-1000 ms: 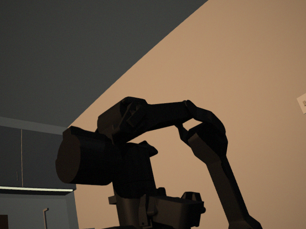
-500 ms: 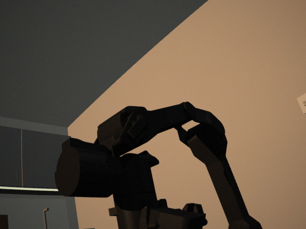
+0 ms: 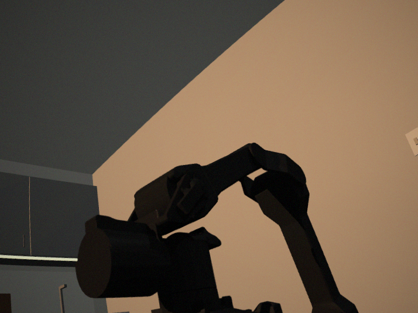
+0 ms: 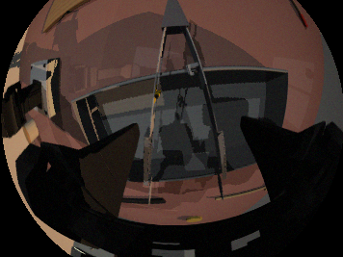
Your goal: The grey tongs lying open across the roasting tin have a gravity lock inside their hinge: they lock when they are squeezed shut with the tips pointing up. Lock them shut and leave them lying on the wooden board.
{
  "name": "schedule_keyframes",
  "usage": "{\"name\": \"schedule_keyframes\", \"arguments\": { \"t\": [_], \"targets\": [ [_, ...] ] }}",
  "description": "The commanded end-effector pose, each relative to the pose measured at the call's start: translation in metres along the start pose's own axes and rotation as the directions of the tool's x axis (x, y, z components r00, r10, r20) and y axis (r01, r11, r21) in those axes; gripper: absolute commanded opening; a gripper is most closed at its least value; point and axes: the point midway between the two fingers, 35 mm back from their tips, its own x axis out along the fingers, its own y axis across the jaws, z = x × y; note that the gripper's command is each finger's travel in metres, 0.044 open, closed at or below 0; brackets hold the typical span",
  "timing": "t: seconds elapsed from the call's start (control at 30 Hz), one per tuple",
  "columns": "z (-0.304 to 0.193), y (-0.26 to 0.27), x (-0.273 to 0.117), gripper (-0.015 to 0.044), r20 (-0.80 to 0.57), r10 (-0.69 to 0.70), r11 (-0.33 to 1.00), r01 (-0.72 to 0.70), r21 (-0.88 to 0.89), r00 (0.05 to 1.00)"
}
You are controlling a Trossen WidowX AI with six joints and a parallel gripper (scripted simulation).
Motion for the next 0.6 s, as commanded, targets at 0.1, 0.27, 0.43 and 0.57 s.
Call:
{"name": "schedule_keyframes", "arguments": {
  "t": [0.1,0.27,0.43,0.57],
  "targets": [
    [0.001,0.002,0.015,0.0440,0.006,0.010,1.000,-0.010,-0.003,1.000],
    [0.001,0.002,0.023,0.0440,0.006,0.010,1.000,-0.010,-0.003,1.000],
    [0.001,0.003,0.032,0.0440,0.006,0.010,1.000,-0.010,-0.003,1.000],
    [0.001,0.004,0.038,0.0440,0.006,0.011,1.000,-0.011,-0.003,1.000]
  ]
}}
